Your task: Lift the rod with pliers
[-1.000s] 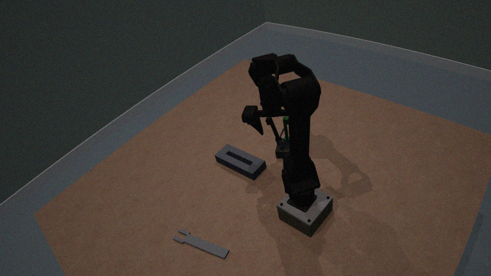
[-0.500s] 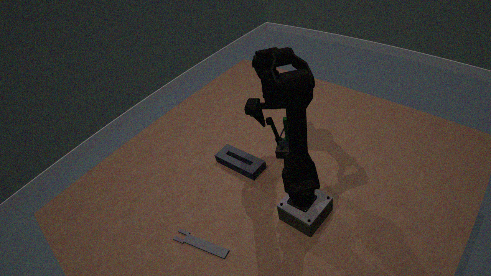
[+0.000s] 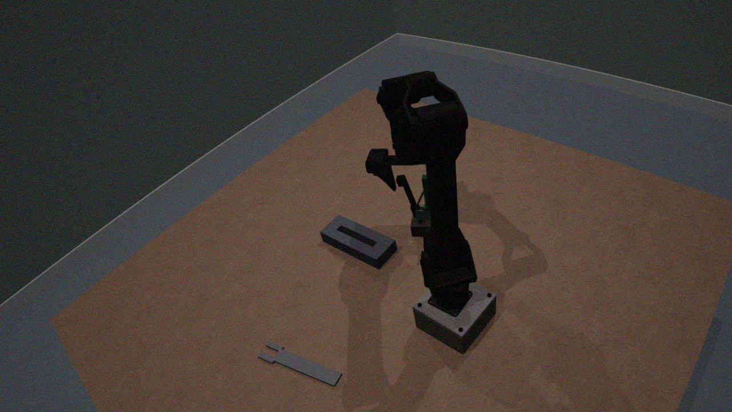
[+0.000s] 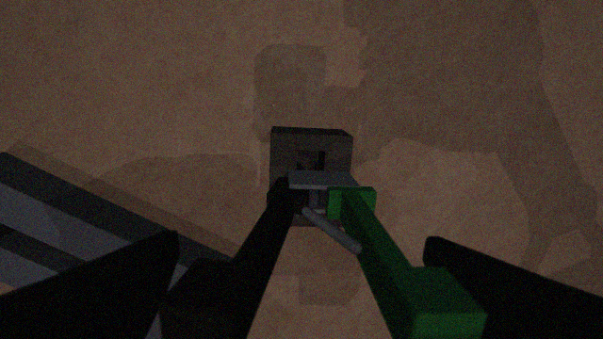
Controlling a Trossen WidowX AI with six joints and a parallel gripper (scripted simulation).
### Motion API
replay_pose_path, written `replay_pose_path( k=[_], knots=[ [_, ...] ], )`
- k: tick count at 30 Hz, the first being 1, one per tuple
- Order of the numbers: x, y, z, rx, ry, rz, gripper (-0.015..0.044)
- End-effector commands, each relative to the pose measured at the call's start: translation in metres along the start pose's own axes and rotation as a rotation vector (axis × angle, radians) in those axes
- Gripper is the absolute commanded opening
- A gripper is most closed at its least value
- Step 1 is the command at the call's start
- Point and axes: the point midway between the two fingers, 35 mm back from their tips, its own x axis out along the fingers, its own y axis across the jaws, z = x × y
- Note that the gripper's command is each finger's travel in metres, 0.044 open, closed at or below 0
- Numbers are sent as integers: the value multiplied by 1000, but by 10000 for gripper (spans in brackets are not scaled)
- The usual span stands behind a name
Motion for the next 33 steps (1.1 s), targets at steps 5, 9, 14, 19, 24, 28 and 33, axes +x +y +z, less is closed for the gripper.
replay_pose_path(
  k=[5,9,14,19,24,28,33],
  knots=[
    [14,-1,-2,-6,7,-6,440],
    [18,-1,-2,-6,7,-6,440],
    [18,-1,-2,-6,7,-6,435],
    [18,-1,-2,-6,7,-6,428],
    [18,-1,-2,-6,7,-6,421],
    [18,-1,-2,-6,7,-6,416],
    [18,-1,-2,-6,7,-6,409]
  ],
)
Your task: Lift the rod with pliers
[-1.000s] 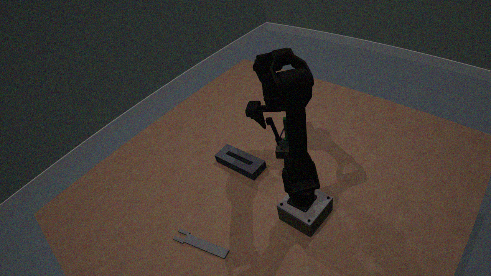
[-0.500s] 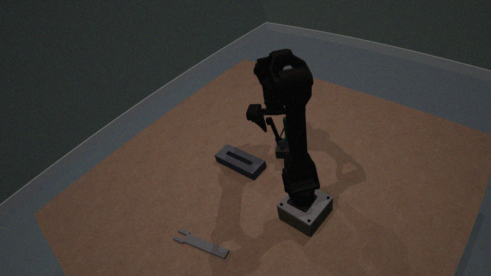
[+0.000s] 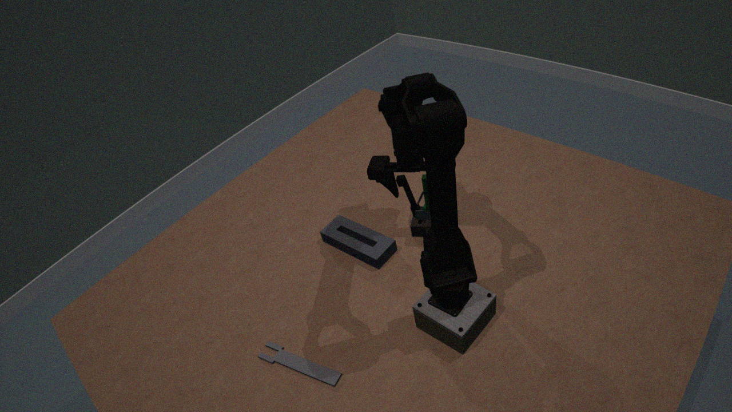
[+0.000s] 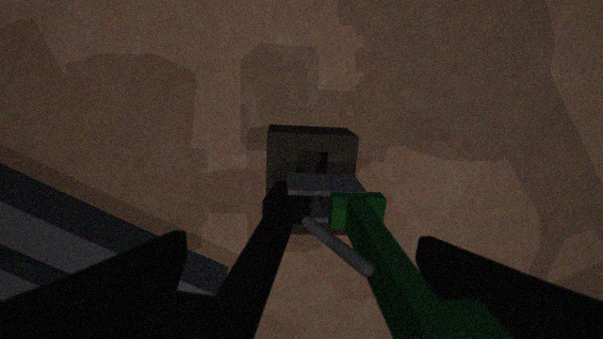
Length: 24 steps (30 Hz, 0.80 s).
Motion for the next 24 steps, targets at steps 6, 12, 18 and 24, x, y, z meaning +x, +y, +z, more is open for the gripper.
replay_pose_path(
  k=[6,12,18,24],
  knots=[
    [1,0,0,-6,-1,-2,401],
    [1,0,0,-6,-1,-2,393],
    [1,0,0,-6,-1,-2,385],
    [1,0,0,-6,-1,-2,377]
  ],
)
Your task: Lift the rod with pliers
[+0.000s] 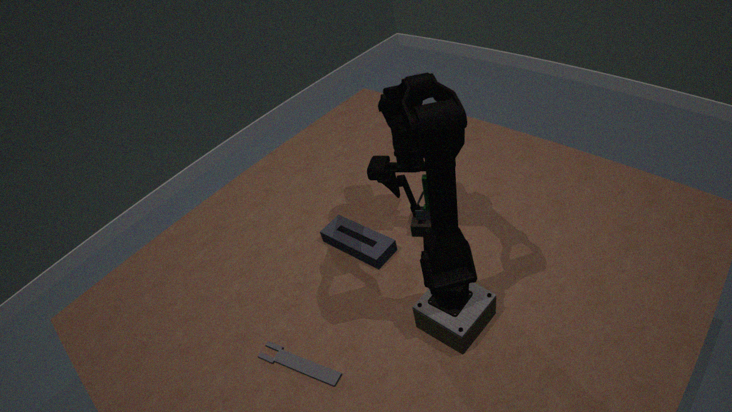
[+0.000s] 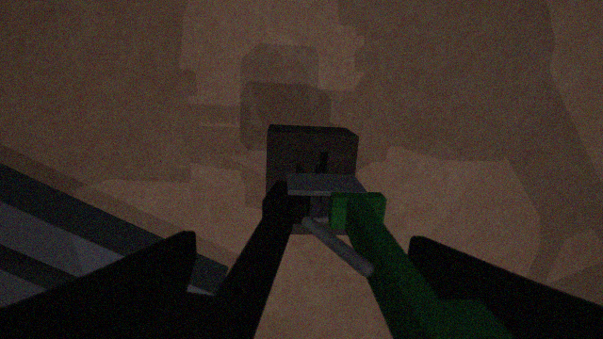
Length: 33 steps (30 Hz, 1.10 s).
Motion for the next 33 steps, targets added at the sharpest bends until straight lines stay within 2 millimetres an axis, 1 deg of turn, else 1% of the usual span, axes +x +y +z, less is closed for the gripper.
replay_pose_path(
  k=[1,31,32,33],
  knots=[
    [0,0,0,-6,-1,-2,376],
    [0,0,0,-6,-1,-2,337],
    [0,0,0,-6,-1,-2,318],
    [0,0,0,-6,-1,-2,318]
  ],
)
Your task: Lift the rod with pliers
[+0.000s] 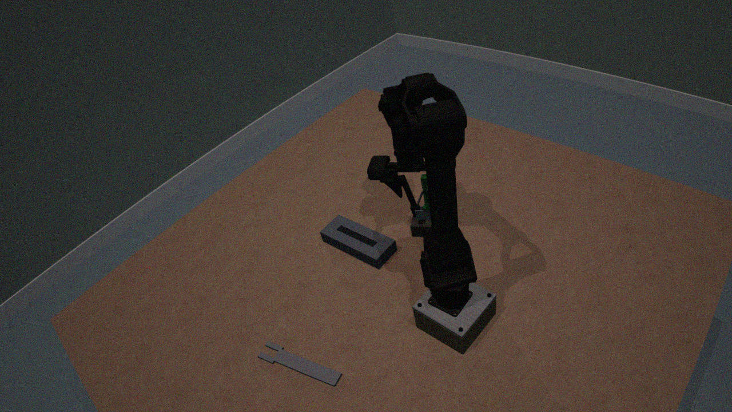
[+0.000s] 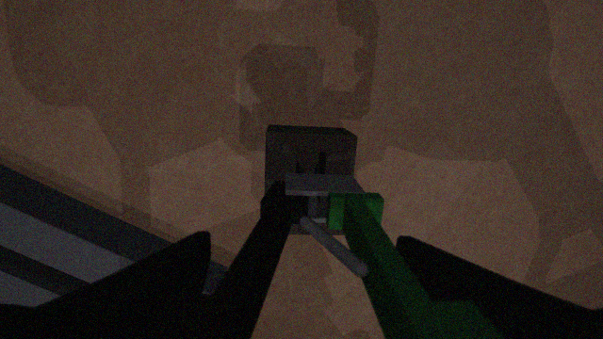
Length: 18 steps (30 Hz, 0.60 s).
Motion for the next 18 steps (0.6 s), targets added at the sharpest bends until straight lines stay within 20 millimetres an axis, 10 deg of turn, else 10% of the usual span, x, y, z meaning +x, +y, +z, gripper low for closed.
replay_pose_path(
  k=[1,18],
  knots=[
    [0,0,0,-6,-1,1,318],
    [-20,-1,1,-3,-1,11,318]
  ],
)
